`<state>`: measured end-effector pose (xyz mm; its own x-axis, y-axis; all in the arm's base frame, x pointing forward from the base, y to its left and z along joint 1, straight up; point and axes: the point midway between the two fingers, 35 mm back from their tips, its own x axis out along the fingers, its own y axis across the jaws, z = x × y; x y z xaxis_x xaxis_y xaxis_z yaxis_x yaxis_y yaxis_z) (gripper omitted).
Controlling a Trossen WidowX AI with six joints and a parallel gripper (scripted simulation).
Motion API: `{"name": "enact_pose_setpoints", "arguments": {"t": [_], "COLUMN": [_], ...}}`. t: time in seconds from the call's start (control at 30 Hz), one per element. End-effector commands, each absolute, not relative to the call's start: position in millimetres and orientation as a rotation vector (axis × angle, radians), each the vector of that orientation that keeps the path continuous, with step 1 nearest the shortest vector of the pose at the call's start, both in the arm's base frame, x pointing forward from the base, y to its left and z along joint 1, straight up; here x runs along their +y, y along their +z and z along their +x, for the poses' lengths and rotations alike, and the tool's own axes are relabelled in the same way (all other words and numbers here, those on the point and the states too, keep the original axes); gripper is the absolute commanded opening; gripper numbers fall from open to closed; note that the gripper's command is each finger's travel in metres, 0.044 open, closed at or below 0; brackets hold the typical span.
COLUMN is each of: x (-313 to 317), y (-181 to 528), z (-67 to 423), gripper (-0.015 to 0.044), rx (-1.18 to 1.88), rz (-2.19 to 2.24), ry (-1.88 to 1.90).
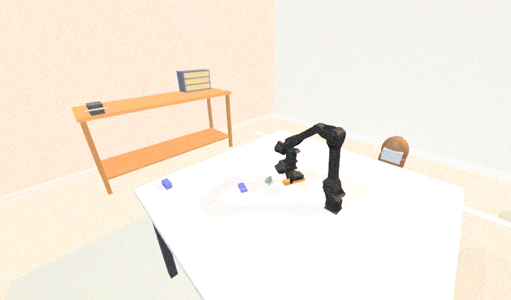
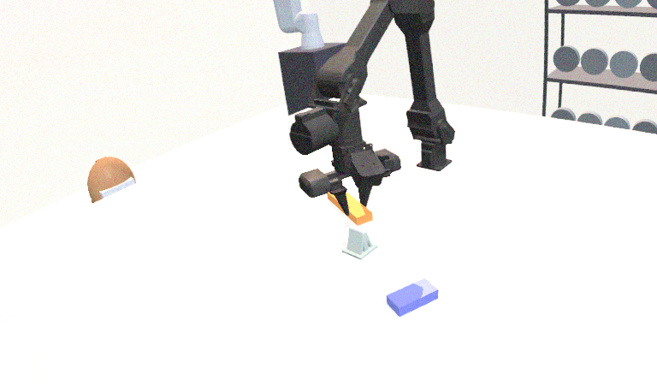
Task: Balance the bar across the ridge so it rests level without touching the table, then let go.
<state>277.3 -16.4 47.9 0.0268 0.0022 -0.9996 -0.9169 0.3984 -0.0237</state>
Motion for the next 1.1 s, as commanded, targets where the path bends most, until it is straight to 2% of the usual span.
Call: {"name": "enact_pose_setpoints", "arguments": {"t": [0.0,0.07,0.2,1.07], "x": [-16,-16,-17,-17], "y": [48,48,54,121], "z": [277,277,278,279], "gripper": [0.0117,0.0104,0.0,0.0], "rx": [1.351,1.351,1.351,1.35], "rz": [-0.91,-0.91,-0.911,-0.916], "ry": [0.888,0.888,0.888,0.888]}}
